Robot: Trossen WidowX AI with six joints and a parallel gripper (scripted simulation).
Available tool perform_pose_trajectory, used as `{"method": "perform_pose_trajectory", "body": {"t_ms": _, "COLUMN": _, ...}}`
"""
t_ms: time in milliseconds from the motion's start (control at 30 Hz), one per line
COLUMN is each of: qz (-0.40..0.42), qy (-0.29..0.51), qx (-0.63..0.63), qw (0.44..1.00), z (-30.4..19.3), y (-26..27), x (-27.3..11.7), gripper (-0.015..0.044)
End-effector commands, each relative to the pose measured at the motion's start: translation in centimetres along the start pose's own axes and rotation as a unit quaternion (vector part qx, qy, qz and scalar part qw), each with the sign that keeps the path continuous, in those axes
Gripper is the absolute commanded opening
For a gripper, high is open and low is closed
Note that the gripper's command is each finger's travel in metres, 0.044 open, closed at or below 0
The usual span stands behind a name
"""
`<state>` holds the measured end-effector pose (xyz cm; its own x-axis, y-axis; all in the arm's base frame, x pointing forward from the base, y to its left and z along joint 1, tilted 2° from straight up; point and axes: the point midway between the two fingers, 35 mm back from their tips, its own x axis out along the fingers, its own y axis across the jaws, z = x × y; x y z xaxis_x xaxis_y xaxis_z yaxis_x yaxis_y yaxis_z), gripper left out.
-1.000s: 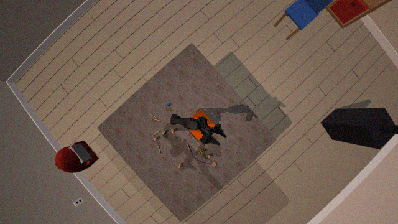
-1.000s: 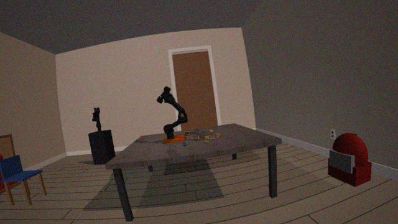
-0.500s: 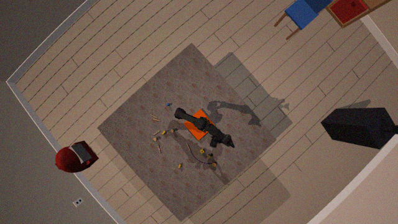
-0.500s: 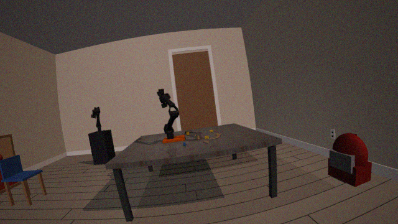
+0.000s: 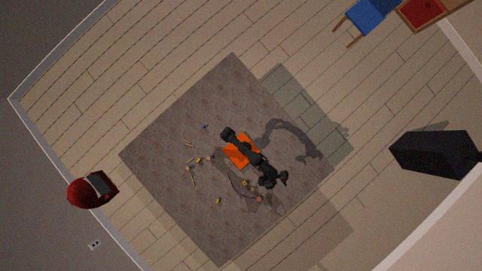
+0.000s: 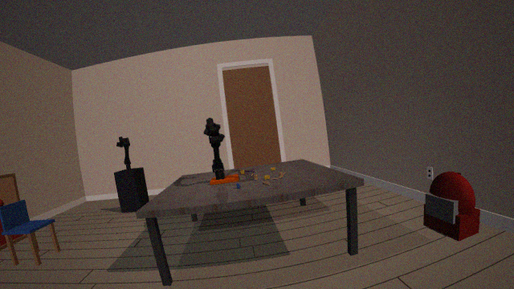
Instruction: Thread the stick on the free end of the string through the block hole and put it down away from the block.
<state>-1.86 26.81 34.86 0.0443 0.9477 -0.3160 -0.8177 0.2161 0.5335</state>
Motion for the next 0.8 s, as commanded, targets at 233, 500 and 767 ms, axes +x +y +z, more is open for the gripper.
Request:
{"method": "perform_pose_trajectory", "body": {"t_ms": 233, "qz": -0.147, "qy": 0.181, "qx": -0.312, "qw": 0.921, "z": -2.3, "y": -10.5, "x": 7.4, "gripper": 0.0440}}
{"method": "perform_pose_trajectory", "body": {"t_ms": 500, "qz": -0.154, "qy": 0.298, "qx": -0.424, "qw": 0.841, "z": -3.6, "y": -16.6, "x": 8.8, "gripper": 0.0440}}
{"method": "perform_pose_trajectory", "body": {"t_ms": 767, "qz": -0.098, "qy": 0.419, "qx": -0.511, "qw": 0.744, "z": -5.6, "y": -22.2, "x": 9.2, "gripper": 0.0440}}
